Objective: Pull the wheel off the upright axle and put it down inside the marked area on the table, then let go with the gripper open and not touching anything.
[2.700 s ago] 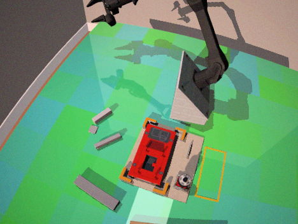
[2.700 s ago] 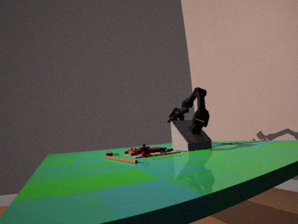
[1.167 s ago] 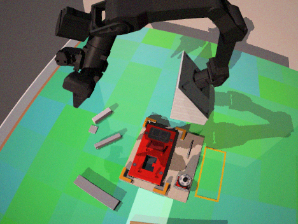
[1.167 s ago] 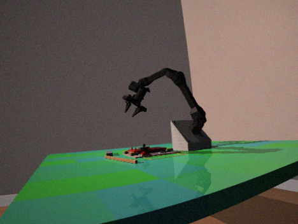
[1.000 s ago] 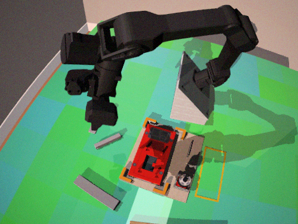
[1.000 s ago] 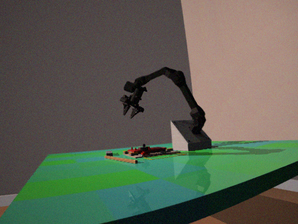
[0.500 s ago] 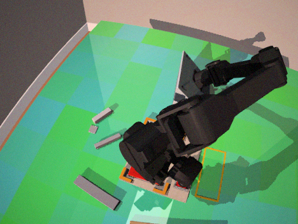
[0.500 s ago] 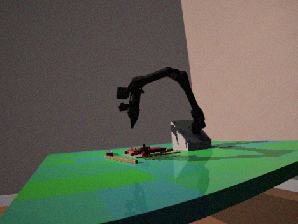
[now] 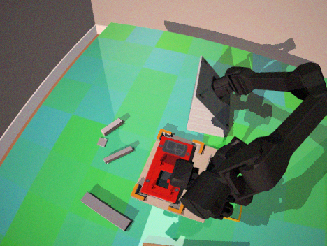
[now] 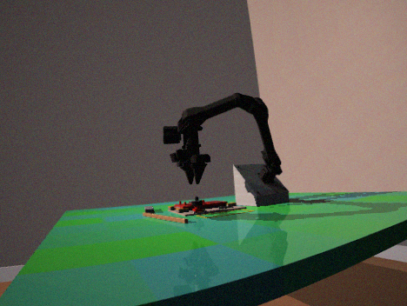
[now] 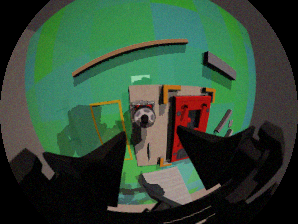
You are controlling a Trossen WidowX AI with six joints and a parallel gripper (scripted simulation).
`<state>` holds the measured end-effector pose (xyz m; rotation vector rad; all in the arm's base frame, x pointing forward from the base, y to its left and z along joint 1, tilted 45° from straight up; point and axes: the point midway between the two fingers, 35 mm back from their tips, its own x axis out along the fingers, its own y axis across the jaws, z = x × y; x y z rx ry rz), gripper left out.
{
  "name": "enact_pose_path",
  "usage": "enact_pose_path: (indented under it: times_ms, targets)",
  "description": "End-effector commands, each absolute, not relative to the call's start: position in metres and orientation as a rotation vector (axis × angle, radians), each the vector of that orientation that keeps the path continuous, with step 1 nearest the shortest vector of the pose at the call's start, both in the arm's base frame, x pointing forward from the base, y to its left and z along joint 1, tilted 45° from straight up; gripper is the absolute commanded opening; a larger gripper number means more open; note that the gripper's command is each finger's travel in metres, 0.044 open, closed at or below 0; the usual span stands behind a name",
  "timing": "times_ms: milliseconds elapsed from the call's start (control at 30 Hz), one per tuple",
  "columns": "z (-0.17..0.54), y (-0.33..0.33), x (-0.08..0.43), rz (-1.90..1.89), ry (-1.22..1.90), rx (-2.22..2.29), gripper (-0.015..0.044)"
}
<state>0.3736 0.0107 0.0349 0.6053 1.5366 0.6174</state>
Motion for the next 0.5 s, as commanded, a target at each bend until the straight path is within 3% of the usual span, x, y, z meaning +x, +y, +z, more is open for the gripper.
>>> enact_pose_path:
  times_ms: [0, 467]
  targets:
    - [0.039, 0.012, 0.370, 0.626, 1.527, 0.598, 0.0300]
    - [-0.003, 0.054, 0.368, 0.627, 1.526, 0.599, 0.0300]
